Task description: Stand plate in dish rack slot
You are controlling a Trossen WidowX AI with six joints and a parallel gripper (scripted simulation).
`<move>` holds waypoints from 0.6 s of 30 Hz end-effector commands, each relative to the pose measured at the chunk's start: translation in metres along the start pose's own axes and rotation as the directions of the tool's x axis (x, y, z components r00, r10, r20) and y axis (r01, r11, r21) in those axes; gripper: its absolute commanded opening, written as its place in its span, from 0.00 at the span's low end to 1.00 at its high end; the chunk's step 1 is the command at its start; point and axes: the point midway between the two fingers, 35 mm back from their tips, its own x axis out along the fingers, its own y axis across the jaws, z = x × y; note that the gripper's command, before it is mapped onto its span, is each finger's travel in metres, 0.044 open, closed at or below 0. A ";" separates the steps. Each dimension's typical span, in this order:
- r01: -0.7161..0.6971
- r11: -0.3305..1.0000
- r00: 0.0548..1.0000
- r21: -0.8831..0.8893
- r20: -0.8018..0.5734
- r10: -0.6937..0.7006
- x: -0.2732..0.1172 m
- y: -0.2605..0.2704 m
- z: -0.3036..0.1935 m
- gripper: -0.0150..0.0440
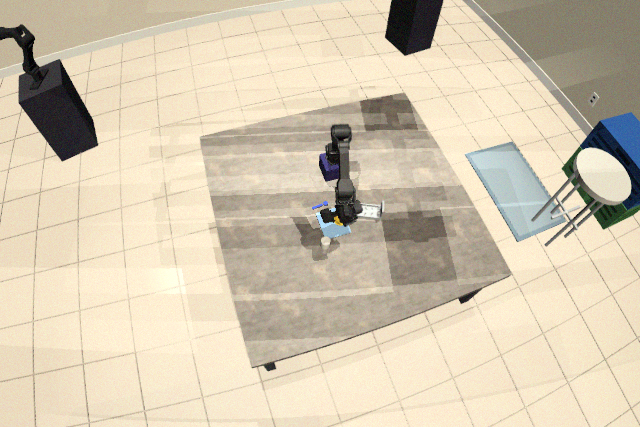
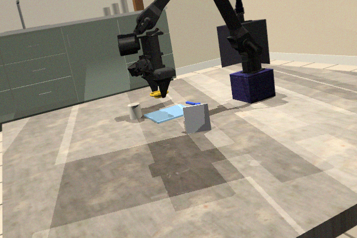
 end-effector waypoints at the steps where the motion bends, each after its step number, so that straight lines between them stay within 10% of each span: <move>1: -0.002 1.000 1.000 0.000 0.001 0.002 -0.020 0.000 0.002 0.25; 18: -0.002 1.000 1.000 0.000 0.001 0.002 -0.102 -0.001 0.002 0.25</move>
